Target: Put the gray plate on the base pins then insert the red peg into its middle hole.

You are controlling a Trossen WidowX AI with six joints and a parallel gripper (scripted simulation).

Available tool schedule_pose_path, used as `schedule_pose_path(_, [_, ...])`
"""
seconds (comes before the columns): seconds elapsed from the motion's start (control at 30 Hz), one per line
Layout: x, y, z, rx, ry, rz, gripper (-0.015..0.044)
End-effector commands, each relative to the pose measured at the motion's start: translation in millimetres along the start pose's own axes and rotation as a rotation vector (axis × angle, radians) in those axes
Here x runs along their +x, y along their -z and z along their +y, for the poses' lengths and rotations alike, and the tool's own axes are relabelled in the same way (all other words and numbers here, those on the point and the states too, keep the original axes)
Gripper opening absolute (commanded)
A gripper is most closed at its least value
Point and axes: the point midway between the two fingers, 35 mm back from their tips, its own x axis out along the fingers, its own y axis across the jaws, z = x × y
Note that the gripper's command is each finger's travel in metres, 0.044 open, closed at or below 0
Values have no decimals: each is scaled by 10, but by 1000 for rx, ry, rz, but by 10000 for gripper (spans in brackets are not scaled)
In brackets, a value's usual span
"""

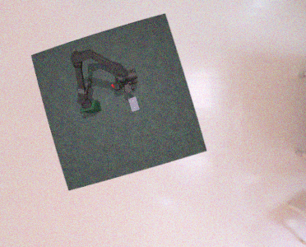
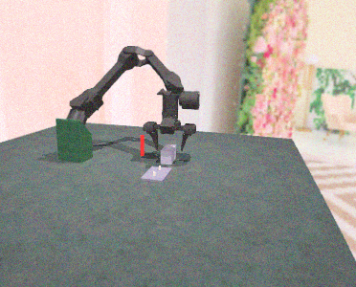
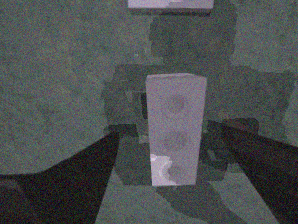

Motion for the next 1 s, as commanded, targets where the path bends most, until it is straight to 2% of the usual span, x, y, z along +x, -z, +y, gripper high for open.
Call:
schedule_pose_path(0.0, [68, 7, -12, 6, 4, 4, 440])
schedule_pose_path(0.57, [312, 17, -28, 7, 3, 7, 440])
schedule_pose_path(0.93, [312, 17, -28, 7, 3, 7, 151])
schedule_pose_path(0.97, [312, 17, -28, 7, 3, 7, 145])
